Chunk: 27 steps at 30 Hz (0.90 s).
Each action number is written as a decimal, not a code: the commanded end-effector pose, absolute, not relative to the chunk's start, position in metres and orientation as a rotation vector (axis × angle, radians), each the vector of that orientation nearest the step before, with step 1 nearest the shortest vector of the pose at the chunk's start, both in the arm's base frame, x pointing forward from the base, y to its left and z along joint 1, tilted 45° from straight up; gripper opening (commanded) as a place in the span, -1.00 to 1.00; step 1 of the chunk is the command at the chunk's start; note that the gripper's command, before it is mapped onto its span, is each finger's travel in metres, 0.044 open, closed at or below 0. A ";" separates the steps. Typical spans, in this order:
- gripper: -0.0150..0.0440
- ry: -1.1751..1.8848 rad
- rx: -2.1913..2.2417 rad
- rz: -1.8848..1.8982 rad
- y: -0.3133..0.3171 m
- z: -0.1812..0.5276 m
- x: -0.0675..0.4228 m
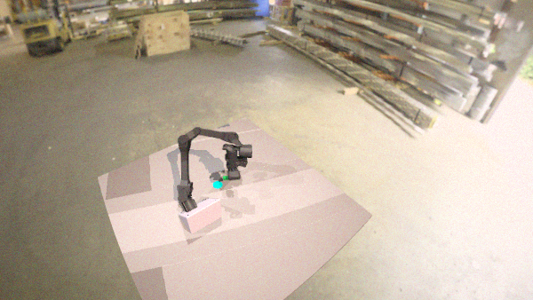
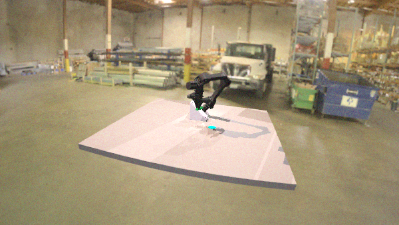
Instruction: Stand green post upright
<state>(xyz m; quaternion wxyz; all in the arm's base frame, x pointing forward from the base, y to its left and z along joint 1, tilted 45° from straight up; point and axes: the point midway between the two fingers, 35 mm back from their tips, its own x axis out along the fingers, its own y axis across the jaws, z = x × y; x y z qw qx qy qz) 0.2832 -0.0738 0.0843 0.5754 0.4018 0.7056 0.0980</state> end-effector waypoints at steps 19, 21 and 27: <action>-0.42 1.637 0.918 0.272 -0.024 0.134 0.269; -0.42 1.636 0.916 0.276 -0.020 0.138 0.267; -0.42 1.634 0.910 0.291 -0.006 0.150 0.261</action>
